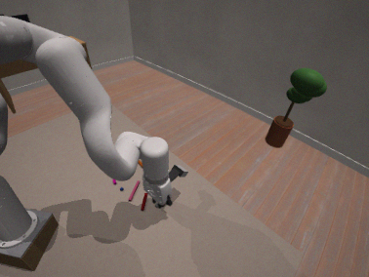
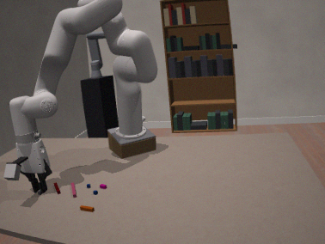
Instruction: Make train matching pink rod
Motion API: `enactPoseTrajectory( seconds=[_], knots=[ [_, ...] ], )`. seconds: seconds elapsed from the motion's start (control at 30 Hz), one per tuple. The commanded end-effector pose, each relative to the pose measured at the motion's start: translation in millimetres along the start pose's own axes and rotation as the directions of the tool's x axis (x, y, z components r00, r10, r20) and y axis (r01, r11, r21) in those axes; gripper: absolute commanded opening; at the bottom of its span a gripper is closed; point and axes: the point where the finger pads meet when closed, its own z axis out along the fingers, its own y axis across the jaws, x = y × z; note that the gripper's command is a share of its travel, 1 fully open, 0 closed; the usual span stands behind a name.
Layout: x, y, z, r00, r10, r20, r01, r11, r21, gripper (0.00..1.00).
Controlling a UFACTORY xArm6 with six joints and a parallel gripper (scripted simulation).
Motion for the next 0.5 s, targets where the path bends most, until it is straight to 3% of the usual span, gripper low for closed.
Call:
enactPoseTrajectory(
  seconds=[0.0, 0.47],
  knots=[
    [1.5, 0.8, 1.4, 1.000, 0.000, -0.004, 0.000, 1.000, -0.002, 0.24],
    [1.5, 0.8, 5.0, 1.000, 0.000, -0.004, 0.000, 1.000, -0.002, 0.24]
  ],
)
